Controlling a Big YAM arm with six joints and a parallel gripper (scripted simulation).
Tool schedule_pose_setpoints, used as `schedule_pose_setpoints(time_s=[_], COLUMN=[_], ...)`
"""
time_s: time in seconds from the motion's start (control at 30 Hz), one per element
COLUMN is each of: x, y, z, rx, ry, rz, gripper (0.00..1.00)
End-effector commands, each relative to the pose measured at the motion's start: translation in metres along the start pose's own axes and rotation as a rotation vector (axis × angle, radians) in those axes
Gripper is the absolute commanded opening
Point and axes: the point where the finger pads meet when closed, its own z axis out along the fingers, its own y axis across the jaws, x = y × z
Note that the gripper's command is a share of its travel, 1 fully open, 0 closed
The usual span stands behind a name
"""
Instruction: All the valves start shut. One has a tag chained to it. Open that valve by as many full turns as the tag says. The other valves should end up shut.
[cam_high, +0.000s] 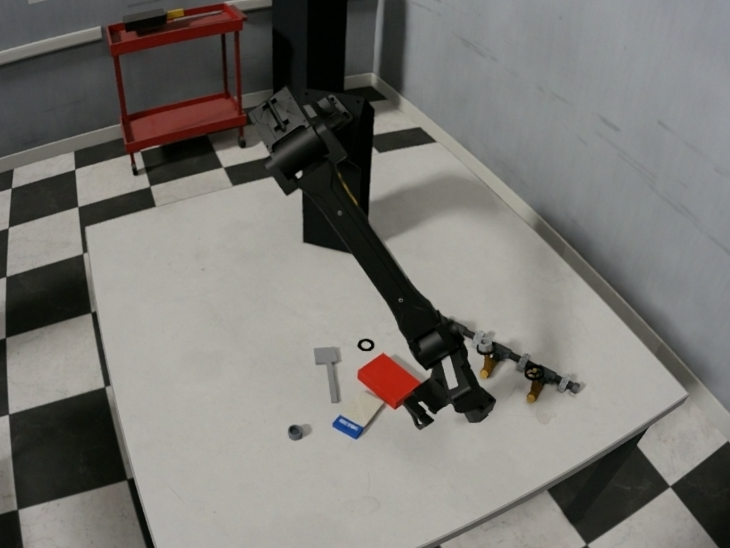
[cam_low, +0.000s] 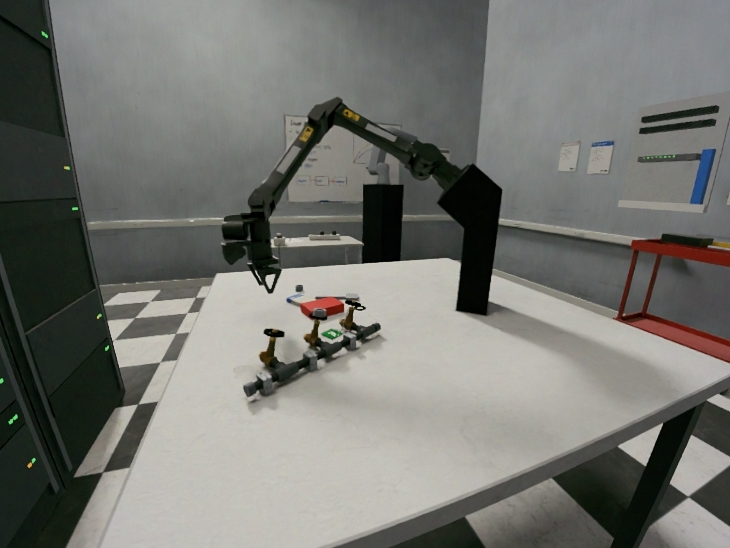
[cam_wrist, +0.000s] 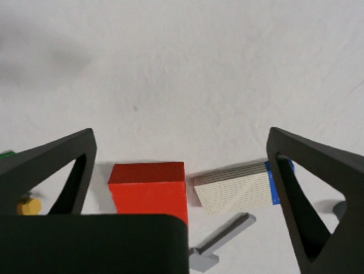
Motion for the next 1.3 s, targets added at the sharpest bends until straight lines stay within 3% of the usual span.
schedule_pose_setpoints(time_s=[0.0, 0.57, 0.63, 0.73, 0.8, 1.03, 1.1, 1.13, 1.27], x=[-0.007, -0.011, -0.013, 0.009, 0.02, 0.059, 0.059, 0.075, 0.102], y=[-0.003, -0.002, 0.01, 0.065, 0.087, 0.145, 0.145, 0.164, 0.189], z=[-0.007, -0.01, -0.025, -0.042, -0.049, -0.074, -0.074, -0.082, -0.096], rx=[0.004, 0.005, 0.005, -0.002, -0.003, -0.004, -0.004, -0.002, 0.001], ry=[-0.018, -0.027, -0.048, -0.045, -0.045, -0.048, -0.048, -0.052, -0.059], rz=[0.006, 0.012, 0.032, 0.091, 0.116, 0.188, 0.188, 0.213, 0.253], gripper=[1.0, 1.0, 1.0, 1.0, 1.0, 1.0, 1.0, 1.0, 1.0])
